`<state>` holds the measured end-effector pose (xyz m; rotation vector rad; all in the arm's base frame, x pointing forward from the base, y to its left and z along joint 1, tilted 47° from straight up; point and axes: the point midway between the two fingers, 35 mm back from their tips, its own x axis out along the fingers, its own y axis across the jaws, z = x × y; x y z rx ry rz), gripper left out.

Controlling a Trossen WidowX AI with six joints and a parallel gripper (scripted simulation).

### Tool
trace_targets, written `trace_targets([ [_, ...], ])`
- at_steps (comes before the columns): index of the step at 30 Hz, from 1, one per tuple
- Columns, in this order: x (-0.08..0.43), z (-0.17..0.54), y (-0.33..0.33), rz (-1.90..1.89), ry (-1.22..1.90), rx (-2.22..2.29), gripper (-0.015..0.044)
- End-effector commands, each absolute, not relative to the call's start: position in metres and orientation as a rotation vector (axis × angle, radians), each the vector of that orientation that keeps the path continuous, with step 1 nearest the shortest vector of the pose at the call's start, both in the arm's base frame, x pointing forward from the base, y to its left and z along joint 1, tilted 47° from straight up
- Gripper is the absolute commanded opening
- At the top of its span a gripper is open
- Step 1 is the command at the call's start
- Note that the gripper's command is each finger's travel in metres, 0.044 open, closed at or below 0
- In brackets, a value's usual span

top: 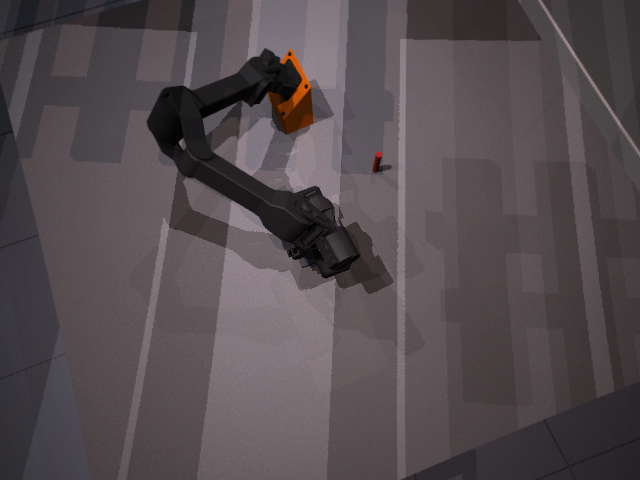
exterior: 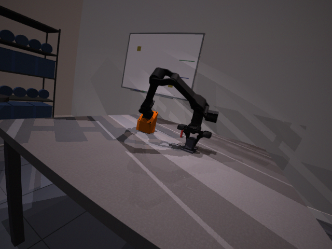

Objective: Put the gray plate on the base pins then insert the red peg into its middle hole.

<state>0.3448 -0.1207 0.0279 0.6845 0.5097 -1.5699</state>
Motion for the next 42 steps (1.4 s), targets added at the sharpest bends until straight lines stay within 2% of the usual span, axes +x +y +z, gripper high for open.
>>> trace_targets([
  [1,0.345,0.029,-0.12,-1.569,0.51,0.684,0.0],
  [6,0.345,0.029,-0.12,-1.569,0.51,0.684,0.0],
  [23,0.345,0.029,-0.12,-1.569,0.51,0.684,0.044],
  [28,0.347,0.035,-0.112,-1.568,0.512,0.686,0.044],
  [35,0.35,0.106,-0.036,-1.571,0.514,0.682,0.044],
  [42,0.353,0.105,-0.031,-1.568,0.519,0.678,0.044],
])
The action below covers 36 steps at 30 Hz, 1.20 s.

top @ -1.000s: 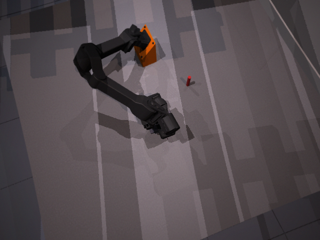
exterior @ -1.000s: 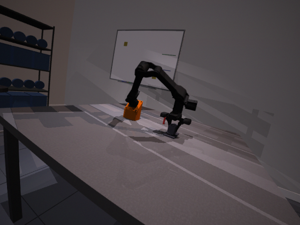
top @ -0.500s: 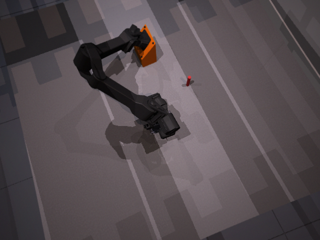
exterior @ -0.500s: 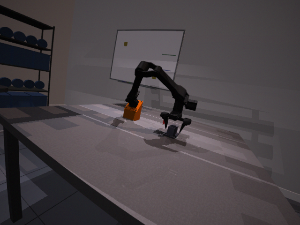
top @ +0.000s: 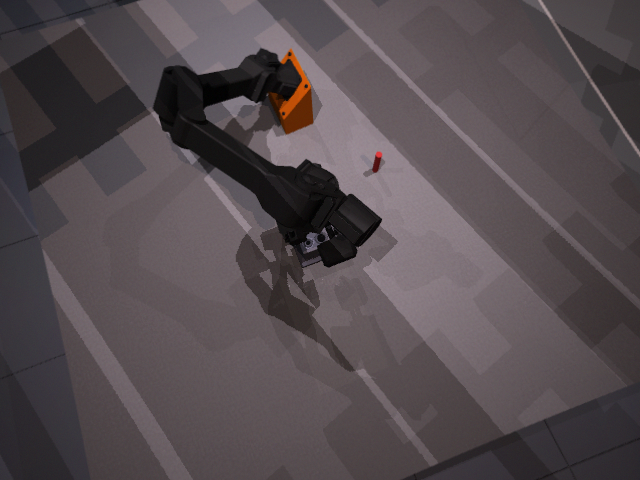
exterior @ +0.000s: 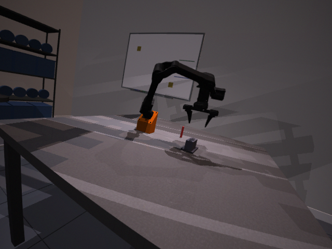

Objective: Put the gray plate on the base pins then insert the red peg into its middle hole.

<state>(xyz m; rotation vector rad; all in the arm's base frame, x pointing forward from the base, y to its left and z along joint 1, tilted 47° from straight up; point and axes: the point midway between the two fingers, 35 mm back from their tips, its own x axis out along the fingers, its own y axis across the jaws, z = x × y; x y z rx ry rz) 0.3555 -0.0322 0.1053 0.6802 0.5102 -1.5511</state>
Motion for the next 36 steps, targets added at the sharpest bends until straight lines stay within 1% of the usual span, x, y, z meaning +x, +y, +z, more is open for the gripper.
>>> trace_targets([
  [1,0.352,0.098,-0.023,-1.558,0.537,0.667,0.044],
  [6,0.323,0.04,0.041,-1.472,0.697,0.541,0.044],
  [13,0.251,-0.029,0.101,-1.369,0.867,0.324,0.044],
  [18,0.243,-0.036,0.103,-1.361,0.879,0.303,0.044],
  [21,0.244,-0.055,0.086,-1.361,0.878,0.303,0.044],
  [36,0.244,-0.072,0.07,-1.361,0.877,0.303,0.044],
])
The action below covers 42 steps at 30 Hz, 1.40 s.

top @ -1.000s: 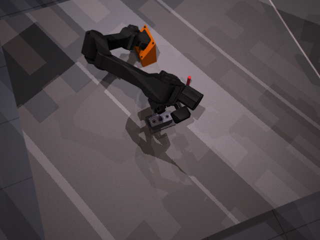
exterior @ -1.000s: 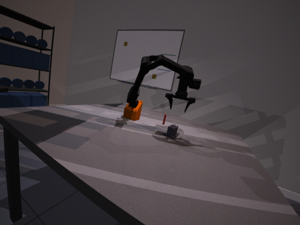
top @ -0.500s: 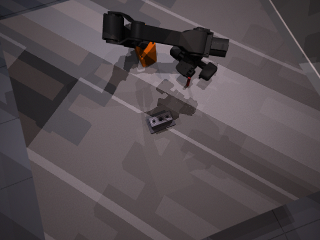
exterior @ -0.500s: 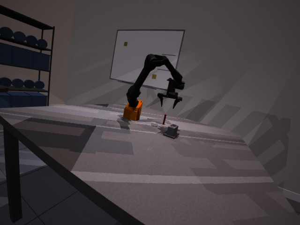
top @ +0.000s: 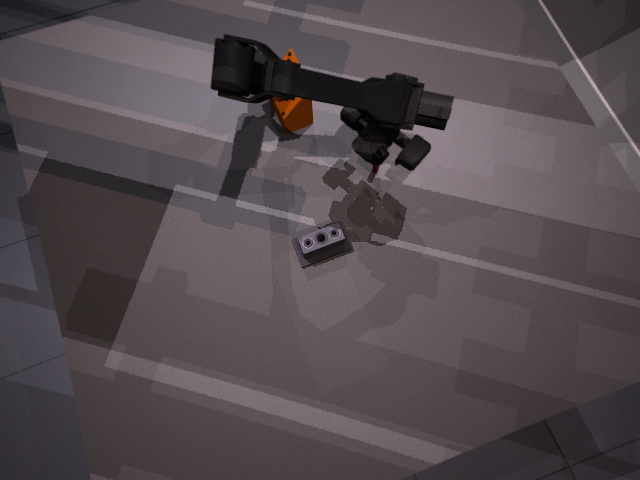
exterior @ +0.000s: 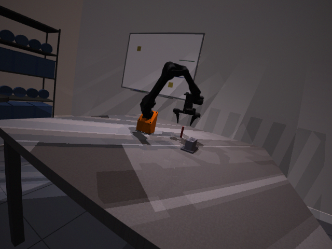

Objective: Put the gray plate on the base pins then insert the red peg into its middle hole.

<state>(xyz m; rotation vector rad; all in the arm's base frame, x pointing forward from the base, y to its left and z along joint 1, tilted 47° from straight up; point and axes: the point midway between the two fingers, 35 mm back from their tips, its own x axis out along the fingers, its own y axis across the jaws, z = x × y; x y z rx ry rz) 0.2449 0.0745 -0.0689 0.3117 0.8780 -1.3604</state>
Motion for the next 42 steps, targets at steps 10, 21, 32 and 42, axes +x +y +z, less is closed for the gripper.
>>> trace_targets([
  [10,0.245,-0.084,0.059,-1.36,0.877,0.303,0.044],
  [21,0.244,-0.096,0.046,-1.361,0.876,0.302,0.044],
  [32,0.242,-0.106,0.034,-1.362,0.875,0.301,0.044],
  [42,0.242,-0.106,0.034,-1.362,0.875,0.301,0.0177],
])
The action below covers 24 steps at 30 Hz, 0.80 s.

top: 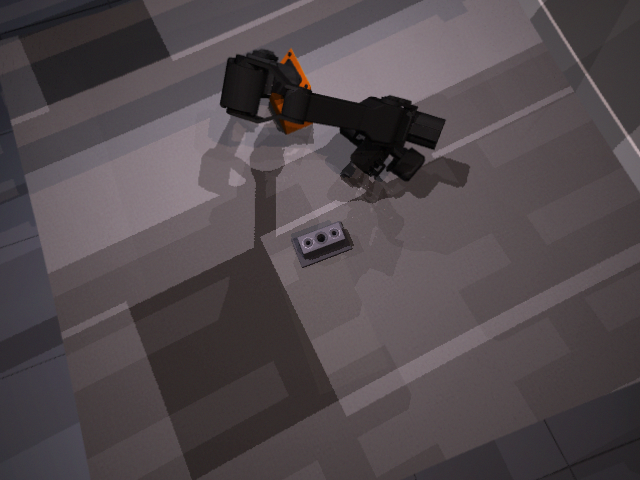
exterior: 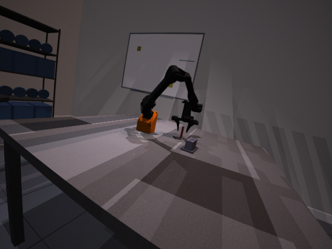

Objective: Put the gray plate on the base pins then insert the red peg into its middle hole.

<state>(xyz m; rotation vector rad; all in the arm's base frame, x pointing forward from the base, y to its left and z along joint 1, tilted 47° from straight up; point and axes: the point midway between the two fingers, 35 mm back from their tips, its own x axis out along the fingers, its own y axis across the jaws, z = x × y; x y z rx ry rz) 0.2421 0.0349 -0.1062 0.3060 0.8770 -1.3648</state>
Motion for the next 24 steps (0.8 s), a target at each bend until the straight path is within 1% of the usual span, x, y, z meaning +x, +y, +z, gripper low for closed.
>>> trace_targets([
  [1,0.242,-0.106,0.034,-1.362,0.875,0.301,0.0151],
  [5,0.242,-0.106,0.034,-1.362,0.875,0.301,0.0046],
  [11,0.242,-0.106,0.034,-1.362,0.875,0.301,0.0006],
  [24,0.246,-0.093,0.051,-1.359,0.877,0.303,0.0],
])
